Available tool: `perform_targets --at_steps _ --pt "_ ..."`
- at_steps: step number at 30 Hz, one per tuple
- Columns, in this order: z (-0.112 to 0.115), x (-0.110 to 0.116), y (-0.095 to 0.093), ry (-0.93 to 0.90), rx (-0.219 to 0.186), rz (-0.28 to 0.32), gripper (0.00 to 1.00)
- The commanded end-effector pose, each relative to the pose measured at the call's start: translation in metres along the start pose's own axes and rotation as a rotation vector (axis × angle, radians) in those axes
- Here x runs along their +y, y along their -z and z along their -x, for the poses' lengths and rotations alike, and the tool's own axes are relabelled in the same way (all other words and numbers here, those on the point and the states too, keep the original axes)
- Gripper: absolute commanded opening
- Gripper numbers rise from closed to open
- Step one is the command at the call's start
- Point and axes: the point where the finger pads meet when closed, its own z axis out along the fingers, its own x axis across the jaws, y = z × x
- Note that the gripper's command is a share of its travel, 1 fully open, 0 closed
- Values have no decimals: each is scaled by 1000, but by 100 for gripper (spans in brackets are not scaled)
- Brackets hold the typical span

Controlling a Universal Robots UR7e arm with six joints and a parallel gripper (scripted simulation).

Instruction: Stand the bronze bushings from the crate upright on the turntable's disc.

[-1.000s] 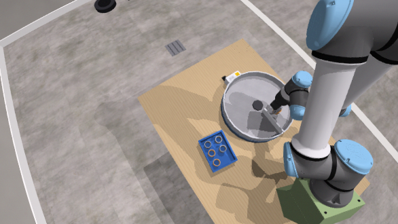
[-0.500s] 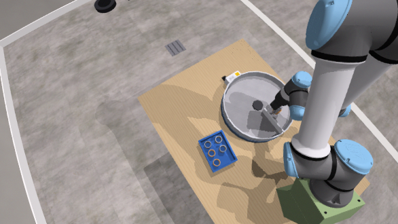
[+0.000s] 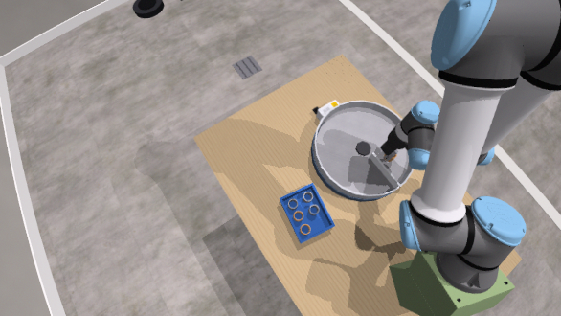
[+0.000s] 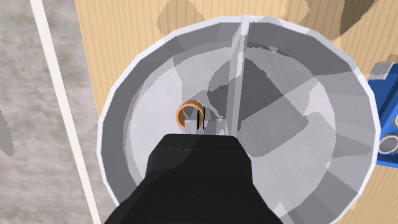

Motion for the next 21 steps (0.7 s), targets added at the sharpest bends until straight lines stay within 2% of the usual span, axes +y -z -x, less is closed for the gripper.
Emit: perform_targets --at_steps 1,21 --pt "1 2 0 2 -2 3 0" --pt "1 2 -1 2 -2 3 0"
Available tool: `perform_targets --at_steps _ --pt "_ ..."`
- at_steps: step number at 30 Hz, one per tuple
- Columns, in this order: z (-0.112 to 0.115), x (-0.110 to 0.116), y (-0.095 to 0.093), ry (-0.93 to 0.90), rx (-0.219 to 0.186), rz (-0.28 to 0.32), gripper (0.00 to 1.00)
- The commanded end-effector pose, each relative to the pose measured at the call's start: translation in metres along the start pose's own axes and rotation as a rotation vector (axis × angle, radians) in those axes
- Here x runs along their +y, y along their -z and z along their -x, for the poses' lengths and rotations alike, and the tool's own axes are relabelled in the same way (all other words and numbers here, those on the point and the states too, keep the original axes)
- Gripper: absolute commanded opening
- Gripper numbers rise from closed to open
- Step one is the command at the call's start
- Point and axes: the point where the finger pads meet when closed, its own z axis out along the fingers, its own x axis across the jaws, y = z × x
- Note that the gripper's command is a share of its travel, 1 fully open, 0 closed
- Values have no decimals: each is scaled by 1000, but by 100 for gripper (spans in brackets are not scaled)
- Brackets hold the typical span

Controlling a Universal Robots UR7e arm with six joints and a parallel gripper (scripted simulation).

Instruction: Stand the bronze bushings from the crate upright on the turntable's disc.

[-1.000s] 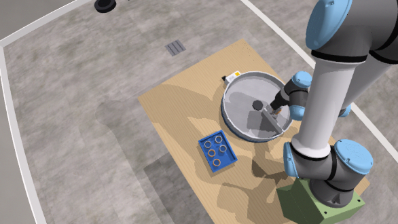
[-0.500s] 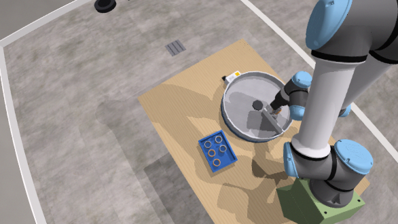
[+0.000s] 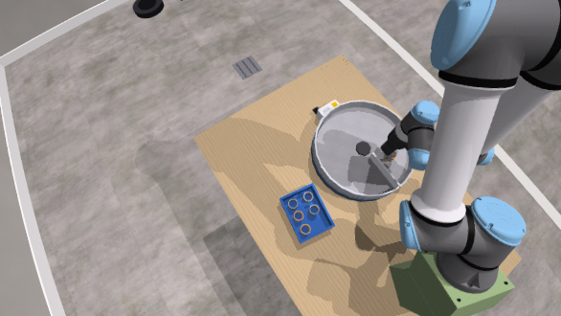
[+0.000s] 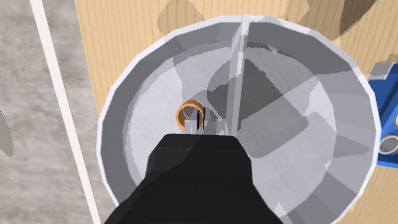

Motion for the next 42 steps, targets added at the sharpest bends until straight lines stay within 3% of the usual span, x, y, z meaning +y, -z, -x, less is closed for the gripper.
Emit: perform_targets --at_steps 1,42 --pt "1 2 -1 2 -2 3 0" --pt "1 2 -5 2 -2 3 0"
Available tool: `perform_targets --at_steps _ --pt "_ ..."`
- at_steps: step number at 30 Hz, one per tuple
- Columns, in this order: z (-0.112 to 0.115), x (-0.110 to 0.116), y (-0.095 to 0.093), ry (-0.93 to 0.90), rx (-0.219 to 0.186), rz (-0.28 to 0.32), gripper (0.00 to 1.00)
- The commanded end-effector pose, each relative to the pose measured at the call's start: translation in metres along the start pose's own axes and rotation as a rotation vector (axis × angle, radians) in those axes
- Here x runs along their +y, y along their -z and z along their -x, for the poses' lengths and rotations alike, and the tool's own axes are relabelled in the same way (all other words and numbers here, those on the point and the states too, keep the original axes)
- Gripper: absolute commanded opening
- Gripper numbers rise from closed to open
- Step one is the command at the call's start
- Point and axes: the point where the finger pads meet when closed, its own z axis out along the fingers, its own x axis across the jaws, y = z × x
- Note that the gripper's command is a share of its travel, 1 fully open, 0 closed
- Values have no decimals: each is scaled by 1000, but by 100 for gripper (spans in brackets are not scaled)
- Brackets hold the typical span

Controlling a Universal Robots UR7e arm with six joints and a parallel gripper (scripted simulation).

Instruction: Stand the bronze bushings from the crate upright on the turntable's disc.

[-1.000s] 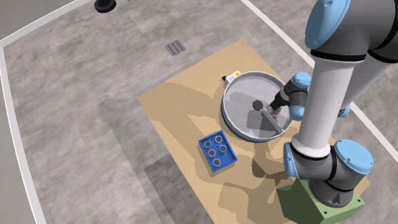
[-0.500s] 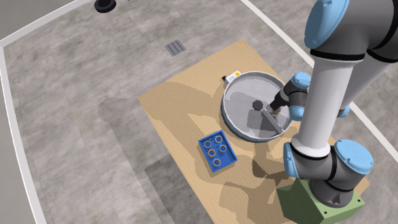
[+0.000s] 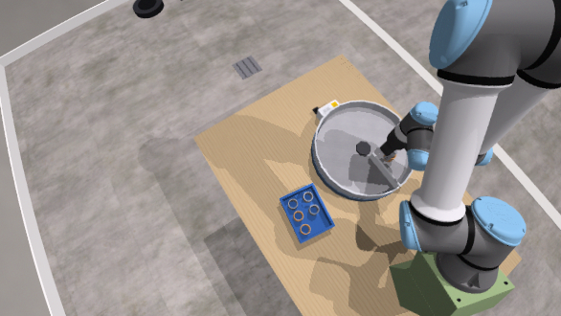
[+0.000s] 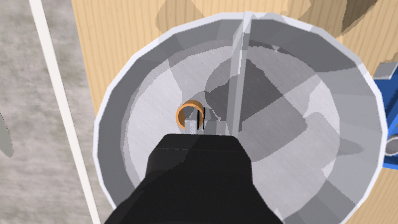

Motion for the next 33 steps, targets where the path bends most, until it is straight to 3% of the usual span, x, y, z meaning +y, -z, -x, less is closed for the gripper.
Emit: perform_targets --at_steps 1,15,16,33 --pt "1 2 0 2 -2 3 0" --pt "1 2 0 2 -2 3 0" --pt "1 2 0 2 -2 3 38" --pt "1 2 0 2 -2 3 38"
